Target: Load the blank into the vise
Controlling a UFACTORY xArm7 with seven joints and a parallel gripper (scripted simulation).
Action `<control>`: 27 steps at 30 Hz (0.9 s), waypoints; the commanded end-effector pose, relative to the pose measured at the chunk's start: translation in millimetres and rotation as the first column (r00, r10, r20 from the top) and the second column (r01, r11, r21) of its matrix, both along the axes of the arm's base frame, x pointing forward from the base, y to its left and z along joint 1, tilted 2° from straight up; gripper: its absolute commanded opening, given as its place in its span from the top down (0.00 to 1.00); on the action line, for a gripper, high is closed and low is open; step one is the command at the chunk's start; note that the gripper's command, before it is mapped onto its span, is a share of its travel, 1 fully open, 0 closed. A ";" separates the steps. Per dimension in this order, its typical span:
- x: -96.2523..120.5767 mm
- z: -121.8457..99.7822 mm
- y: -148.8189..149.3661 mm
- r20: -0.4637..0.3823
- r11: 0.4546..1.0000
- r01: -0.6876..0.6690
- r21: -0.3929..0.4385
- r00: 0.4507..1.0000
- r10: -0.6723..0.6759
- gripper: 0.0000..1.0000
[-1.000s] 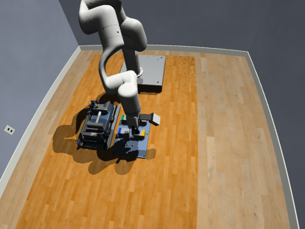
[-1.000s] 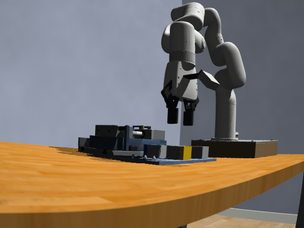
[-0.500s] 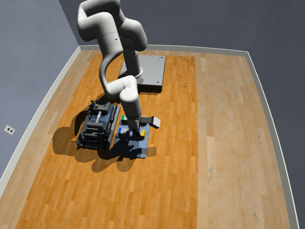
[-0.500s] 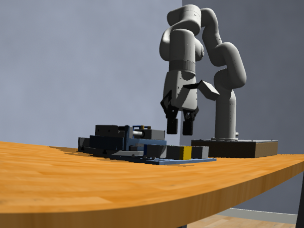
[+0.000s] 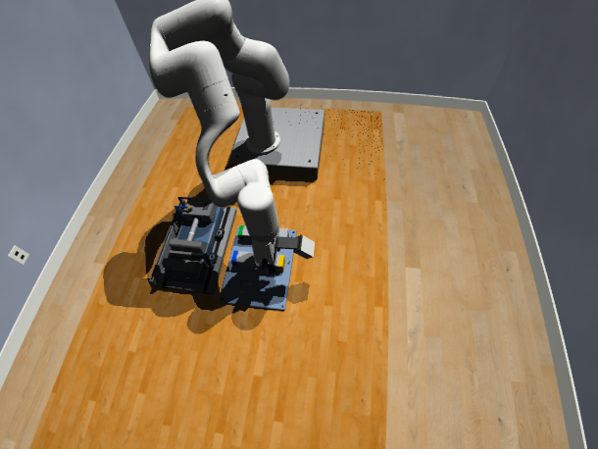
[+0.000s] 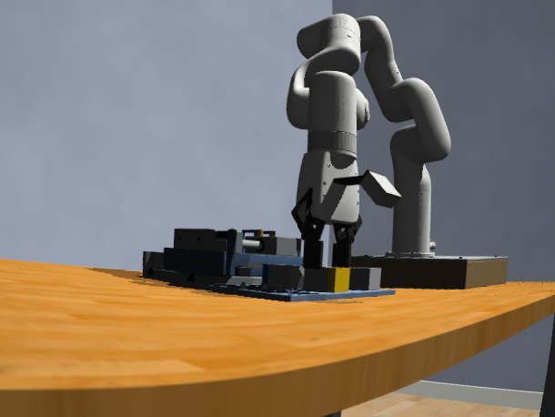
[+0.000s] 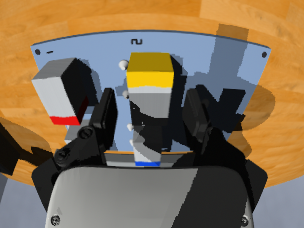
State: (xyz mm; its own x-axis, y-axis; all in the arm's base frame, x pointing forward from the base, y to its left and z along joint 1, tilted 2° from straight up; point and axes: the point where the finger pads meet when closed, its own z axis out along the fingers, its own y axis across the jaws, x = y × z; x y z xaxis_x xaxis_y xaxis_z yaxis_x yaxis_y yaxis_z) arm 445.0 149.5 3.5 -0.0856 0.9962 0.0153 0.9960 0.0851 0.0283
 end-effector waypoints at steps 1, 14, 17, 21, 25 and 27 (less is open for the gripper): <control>1.1 -1.5 0.2 0.002 1.000 0.000 0.000 1.000 0.000 0.33; 1.4 -4.0 0.3 0.003 1.000 0.000 0.000 1.000 0.000 0.33; 1.3 -2.2 0.3 0.003 1.000 0.000 0.000 1.000 0.000 0.33; 1.2 0.2 0.2 0.003 1.000 0.000 0.000 1.000 0.000 0.33; 1.2 1.4 0.2 0.003 1.000 0.000 0.000 1.000 0.000 0.33; 1.2 1.4 0.2 0.003 1.000 0.000 0.000 1.000 0.000 0.33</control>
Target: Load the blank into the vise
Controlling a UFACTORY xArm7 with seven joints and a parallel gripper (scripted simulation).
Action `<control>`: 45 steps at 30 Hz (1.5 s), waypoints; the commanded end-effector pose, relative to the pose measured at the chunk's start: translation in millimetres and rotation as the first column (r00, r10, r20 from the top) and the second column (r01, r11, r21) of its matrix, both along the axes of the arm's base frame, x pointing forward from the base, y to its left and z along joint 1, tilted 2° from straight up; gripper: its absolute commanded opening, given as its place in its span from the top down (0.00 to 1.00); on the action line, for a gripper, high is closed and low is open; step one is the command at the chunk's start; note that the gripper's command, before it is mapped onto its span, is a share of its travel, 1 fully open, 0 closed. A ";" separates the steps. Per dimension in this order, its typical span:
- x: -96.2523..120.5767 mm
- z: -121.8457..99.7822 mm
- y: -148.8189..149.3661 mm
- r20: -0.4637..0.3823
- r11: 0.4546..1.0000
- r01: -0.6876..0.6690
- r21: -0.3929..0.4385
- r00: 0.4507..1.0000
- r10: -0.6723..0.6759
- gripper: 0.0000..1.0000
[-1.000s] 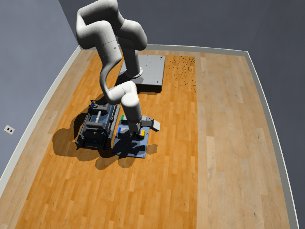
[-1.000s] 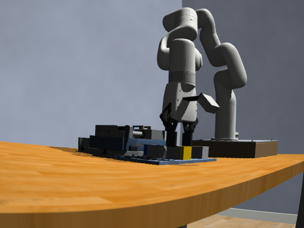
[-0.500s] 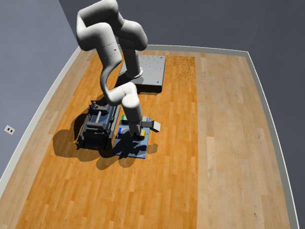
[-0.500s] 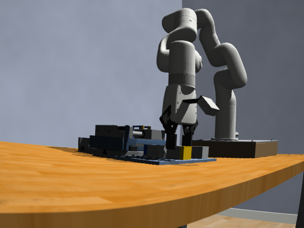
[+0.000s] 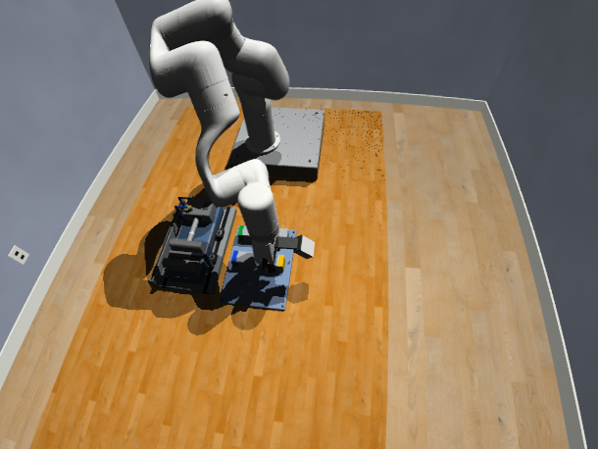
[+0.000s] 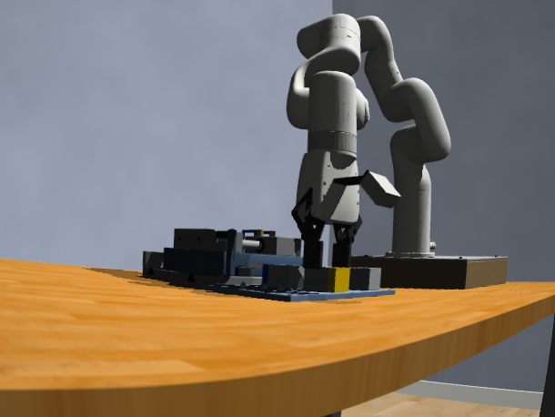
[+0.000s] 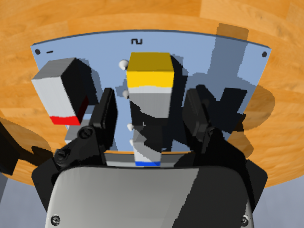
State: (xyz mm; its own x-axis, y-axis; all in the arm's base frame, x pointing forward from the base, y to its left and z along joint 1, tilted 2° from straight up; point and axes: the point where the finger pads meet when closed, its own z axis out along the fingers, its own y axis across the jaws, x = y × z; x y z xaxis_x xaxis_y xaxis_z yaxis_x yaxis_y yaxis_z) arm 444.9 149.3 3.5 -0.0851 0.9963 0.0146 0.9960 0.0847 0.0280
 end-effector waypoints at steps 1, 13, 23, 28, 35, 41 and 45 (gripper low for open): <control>1.3 1.5 0.4 0.003 1.000 0.000 0.001 1.000 0.000 0.33; 1.2 4.5 0.4 0.003 1.000 0.000 0.001 1.000 0.000 0.33; 1.1 5.0 0.4 0.003 1.000 0.000 0.001 1.000 0.000 0.33; 1.1 5.7 0.4 0.003 1.000 0.000 0.001 1.000 0.000 0.33; 1.1 6.0 0.4 0.003 1.000 0.000 0.001 1.000 0.000 0.33; 1.2 4.0 0.4 0.003 1.000 0.000 0.001 1.000 0.000 0.33; 1.2 2.0 0.4 0.003 1.000 0.000 0.001 1.000 0.000 0.33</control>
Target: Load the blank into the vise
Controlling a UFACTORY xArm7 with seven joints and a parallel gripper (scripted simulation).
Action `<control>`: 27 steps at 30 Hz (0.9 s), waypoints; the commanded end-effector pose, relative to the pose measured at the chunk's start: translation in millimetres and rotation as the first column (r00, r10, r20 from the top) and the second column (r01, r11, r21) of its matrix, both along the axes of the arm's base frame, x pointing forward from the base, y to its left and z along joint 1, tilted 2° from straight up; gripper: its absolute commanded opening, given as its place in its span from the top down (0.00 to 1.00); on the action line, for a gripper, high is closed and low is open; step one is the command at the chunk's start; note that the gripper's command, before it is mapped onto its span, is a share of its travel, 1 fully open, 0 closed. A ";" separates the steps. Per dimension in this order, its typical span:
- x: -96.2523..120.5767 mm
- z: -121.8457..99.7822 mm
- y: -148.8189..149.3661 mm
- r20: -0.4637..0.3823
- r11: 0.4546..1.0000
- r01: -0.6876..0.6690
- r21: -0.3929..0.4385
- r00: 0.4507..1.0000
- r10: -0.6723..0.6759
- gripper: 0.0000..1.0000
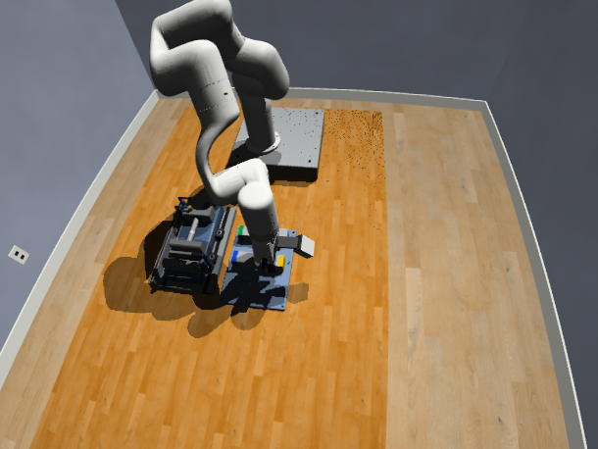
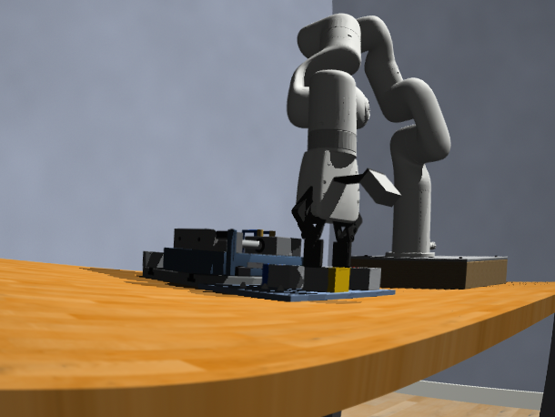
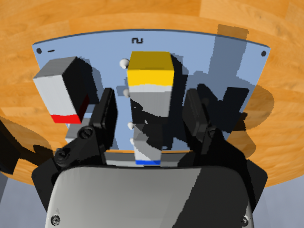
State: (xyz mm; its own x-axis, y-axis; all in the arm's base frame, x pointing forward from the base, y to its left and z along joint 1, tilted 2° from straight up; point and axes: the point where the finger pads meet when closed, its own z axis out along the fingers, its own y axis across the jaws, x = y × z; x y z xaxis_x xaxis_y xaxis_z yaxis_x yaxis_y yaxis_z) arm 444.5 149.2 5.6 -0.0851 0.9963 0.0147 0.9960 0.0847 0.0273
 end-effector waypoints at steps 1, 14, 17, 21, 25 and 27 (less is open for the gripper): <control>1.6 -0.6 0.5 0.004 1.000 0.000 0.001 1.000 0.000 0.33; 1.7 -4.8 0.6 0.004 1.000 0.000 0.001 1.000 0.000 0.33; 1.7 -7.1 0.6 0.004 1.000 0.000 0.001 1.000 0.000 0.33; 1.8 -8.6 0.7 0.004 1.000 0.000 0.001 1.000 0.000 0.33; 1.8 -8.6 0.7 0.004 1.000 0.000 0.001 1.000 0.000 0.33; 1.8 -8.9 0.7 0.004 1.000 0.000 0.001 1.000 0.000 0.33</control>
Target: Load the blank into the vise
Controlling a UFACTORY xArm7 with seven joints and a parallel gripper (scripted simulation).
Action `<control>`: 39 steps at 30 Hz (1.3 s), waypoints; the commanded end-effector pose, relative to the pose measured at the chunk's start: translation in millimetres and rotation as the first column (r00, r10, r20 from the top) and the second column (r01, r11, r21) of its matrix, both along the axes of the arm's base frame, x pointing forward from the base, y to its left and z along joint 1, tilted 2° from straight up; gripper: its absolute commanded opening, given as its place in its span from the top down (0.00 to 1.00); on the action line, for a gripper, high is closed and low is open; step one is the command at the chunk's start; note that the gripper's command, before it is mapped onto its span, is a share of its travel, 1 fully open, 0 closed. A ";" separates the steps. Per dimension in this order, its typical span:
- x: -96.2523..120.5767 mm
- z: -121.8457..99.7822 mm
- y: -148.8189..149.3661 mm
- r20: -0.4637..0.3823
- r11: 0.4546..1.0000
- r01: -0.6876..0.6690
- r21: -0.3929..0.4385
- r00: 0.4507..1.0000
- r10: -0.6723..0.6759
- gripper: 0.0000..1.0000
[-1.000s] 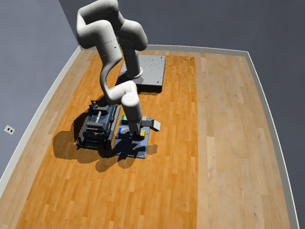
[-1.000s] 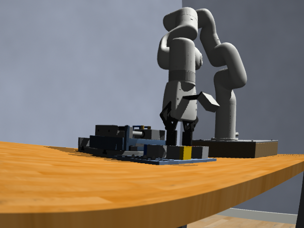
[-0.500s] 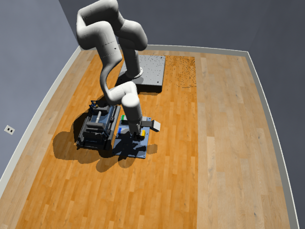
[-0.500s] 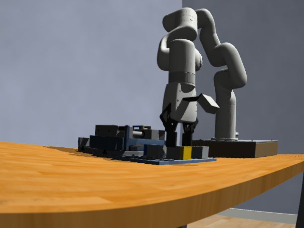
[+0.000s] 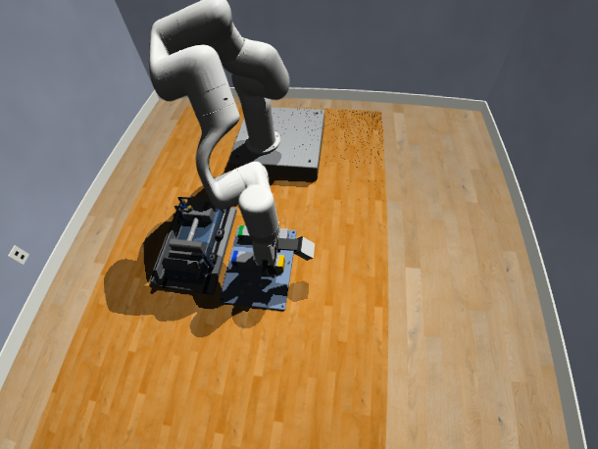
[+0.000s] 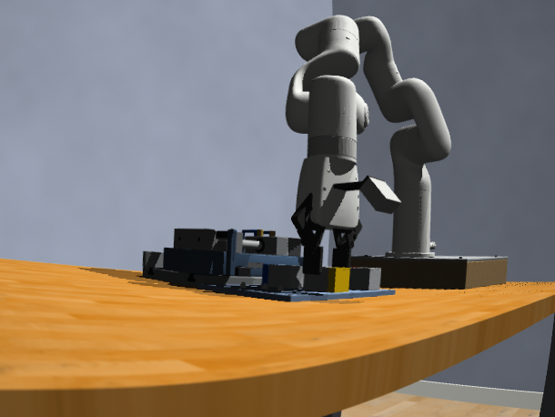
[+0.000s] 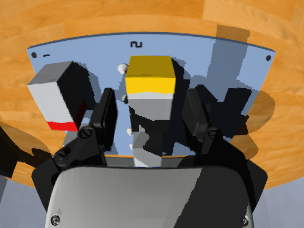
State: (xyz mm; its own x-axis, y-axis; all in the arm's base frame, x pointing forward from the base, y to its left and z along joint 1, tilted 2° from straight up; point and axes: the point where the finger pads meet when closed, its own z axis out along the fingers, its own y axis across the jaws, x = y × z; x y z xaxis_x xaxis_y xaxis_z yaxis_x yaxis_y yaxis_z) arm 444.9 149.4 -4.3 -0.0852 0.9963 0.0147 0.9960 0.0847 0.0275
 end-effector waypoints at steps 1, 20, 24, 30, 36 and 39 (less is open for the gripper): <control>1.4 0.5 0.5 0.004 1.000 0.000 0.001 1.000 0.000 0.33; 1.5 -2.2 0.5 0.004 1.000 0.000 0.001 1.000 0.000 0.33; 1.5 -1.6 0.5 0.004 1.000 0.000 0.001 1.000 0.000 0.33; 1.5 -1.3 0.5 0.004 1.000 0.000 0.001 1.000 0.000 0.33; 1.5 -1.1 0.5 0.004 1.000 0.000 0.001 1.000 0.000 0.33; 1.5 -0.9 0.5 0.004 1.000 0.000 0.001 1.000 0.000 0.33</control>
